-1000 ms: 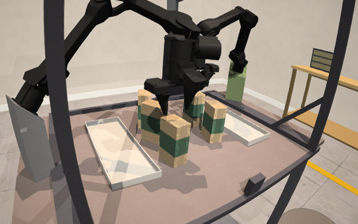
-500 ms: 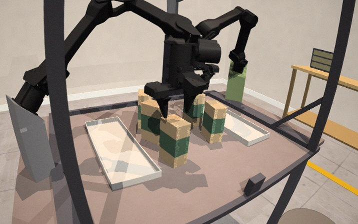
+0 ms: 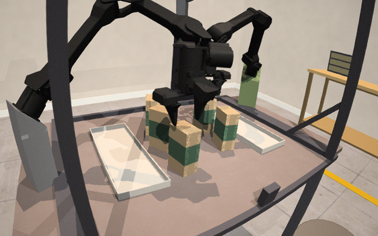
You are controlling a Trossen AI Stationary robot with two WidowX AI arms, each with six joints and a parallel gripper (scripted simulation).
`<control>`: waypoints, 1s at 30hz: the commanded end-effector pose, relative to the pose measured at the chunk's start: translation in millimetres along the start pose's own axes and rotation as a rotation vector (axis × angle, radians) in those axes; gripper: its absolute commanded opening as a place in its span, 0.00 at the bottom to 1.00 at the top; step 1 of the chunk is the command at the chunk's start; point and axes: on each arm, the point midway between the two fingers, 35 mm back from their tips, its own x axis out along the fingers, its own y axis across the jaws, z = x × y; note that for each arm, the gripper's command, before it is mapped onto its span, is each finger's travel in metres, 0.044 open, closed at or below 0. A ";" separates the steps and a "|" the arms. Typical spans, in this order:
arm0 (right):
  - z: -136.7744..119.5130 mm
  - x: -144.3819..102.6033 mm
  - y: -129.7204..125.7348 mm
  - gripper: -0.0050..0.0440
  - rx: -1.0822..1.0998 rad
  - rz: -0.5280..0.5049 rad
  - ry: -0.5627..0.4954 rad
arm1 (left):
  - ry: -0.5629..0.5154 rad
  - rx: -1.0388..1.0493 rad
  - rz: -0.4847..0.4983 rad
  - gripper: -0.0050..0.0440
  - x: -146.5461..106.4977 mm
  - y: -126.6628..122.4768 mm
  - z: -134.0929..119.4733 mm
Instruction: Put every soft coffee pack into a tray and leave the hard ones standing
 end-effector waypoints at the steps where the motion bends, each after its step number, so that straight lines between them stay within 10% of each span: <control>1: -1.8 -0.2 0.9 0.87 -0.003 0.013 -0.001 | -0.008 -0.006 0.008 0.86 -0.4 2.2 -1.5; 30: -1.3 35.7 1.3 0.87 -0.002 0.013 0.001 | -0.007 -0.005 0.009 0.86 35.4 2.3 -1.0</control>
